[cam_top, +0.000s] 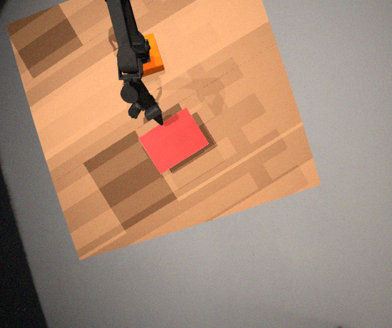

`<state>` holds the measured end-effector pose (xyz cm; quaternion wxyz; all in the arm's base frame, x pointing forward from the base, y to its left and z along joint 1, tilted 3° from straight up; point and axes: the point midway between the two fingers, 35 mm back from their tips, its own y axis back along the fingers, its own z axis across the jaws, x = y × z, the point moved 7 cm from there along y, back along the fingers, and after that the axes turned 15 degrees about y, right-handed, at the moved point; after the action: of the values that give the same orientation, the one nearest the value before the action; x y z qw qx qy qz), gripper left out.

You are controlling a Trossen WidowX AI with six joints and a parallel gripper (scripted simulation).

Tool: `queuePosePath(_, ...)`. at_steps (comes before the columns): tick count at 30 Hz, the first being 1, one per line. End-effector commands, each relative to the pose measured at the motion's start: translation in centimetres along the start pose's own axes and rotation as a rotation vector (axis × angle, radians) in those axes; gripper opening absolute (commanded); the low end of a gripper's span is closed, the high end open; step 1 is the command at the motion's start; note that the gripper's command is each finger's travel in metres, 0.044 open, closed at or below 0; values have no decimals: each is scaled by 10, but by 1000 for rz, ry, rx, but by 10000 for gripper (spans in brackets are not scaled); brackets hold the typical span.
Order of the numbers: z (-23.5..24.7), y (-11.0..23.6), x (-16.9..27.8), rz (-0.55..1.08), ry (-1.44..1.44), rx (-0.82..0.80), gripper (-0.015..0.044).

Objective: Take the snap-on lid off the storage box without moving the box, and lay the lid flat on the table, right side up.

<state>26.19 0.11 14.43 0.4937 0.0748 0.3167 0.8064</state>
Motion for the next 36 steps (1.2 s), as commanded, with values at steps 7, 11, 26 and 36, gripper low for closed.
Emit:
queuePosePath(7, -2, -16, 2, 0, -6, 3, 235)
queuePosePath(11, -2, -22, 3, 0, -7, 2, 235)
queuePosePath(26, -3, -26, 3, -1, -7, 1, 162)
queuePosePath(36, -3, -26, 3, -1, -7, 1, 17)
